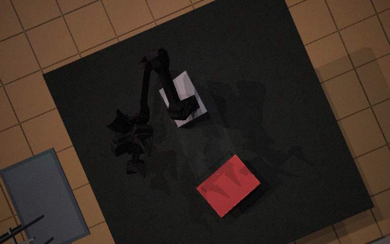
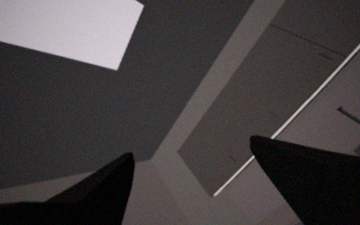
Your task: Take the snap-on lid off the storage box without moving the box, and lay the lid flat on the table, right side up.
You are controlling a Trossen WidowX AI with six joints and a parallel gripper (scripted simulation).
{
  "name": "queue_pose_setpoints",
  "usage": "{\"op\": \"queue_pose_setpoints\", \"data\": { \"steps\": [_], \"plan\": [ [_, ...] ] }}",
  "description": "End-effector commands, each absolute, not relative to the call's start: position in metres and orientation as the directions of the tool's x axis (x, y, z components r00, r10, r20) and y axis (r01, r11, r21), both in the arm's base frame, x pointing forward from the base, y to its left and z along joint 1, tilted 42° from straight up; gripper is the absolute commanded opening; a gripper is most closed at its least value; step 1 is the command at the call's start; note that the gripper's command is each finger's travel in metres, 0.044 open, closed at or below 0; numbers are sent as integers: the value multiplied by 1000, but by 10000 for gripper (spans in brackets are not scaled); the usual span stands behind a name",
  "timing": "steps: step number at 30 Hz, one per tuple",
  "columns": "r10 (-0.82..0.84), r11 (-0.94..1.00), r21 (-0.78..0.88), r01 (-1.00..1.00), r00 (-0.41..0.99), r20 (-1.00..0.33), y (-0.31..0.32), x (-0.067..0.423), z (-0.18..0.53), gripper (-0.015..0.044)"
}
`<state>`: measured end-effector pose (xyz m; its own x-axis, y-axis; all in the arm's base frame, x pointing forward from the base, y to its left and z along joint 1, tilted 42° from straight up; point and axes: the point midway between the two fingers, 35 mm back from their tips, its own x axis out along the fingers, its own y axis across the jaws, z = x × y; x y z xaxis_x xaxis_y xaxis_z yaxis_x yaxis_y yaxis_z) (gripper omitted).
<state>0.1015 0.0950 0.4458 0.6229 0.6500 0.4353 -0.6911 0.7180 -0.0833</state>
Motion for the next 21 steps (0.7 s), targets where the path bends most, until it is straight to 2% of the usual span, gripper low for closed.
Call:
{"op": "queue_pose_setpoints", "data": {
  "steps": [1, 6, 7, 10, 12, 15, 20, 21],
  "plan": [
    [645, 719, -69, -692, 627, 437, 94, 104, 446, 374],
    [504, 710, 289, -642, 750, 427, 64, 165, 428, 243],
    [472, 700, 365, -614, 782, 407, 59, 180, 421, 235],
    [381, 665, 563, -492, 871, 311, 48, 220, 390, 235],
    [362, 657, 598, -460, 887, 285, 46, 228, 382, 235],
    [286, 626, 719, -303, 946, 150, 41, 258, 344, 235],
    [152, 599, 800, 19, 979, -136, 40, 291, 265, 235],
    [148, 599, 800, 29, 978, -146, 40, 291, 263, 235]
  ]
}}
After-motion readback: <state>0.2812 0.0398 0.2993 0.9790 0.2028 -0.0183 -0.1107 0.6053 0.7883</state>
